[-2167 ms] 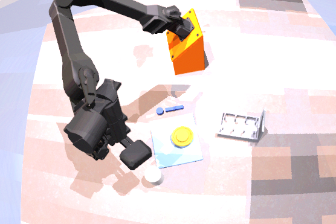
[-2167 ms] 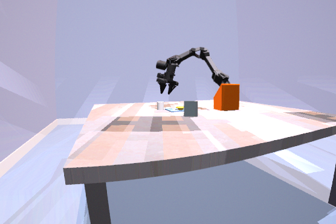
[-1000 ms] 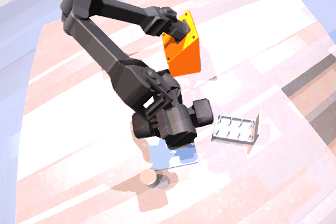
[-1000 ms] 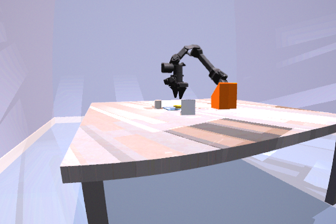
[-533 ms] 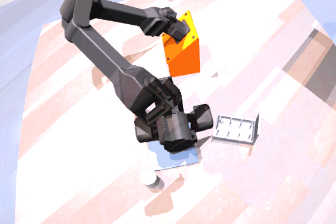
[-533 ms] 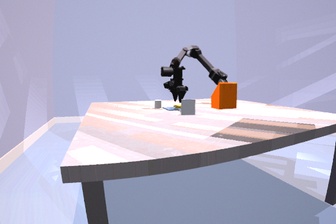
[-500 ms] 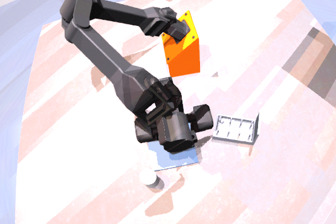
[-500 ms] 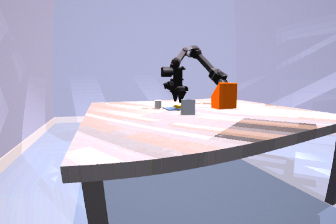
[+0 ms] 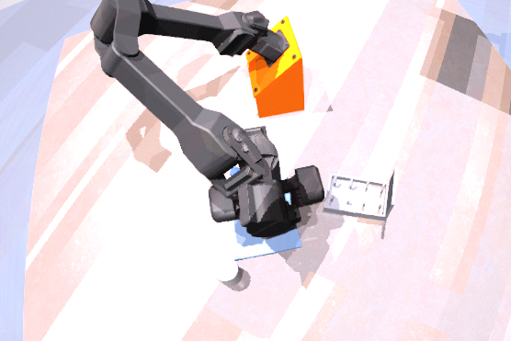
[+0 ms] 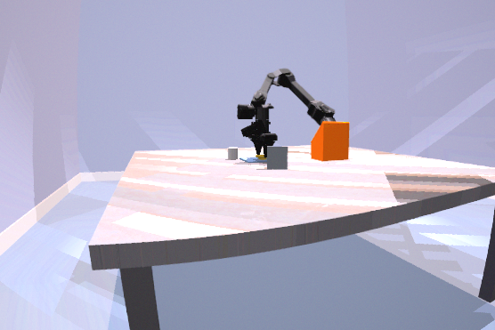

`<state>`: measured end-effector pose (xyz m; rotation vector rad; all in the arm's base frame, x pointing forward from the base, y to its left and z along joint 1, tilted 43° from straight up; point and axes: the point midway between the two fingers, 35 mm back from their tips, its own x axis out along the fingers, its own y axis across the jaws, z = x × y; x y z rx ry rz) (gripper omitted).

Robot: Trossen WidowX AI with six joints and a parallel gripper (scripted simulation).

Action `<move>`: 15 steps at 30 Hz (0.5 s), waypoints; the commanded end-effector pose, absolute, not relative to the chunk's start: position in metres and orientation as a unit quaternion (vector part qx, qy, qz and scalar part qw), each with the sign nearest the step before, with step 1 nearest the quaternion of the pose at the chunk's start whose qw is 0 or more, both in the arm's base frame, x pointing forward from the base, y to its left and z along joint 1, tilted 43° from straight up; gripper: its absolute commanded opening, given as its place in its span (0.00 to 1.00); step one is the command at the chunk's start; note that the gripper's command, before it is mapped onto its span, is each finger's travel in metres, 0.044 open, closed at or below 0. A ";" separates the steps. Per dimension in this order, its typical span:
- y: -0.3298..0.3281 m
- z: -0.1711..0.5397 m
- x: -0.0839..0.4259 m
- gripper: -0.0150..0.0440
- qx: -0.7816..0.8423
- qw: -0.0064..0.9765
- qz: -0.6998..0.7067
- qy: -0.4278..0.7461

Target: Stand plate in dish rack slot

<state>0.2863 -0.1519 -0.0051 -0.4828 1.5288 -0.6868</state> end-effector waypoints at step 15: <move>-0.158 -0.013 0.282 0.81 -0.213 0.640 -0.301 0.674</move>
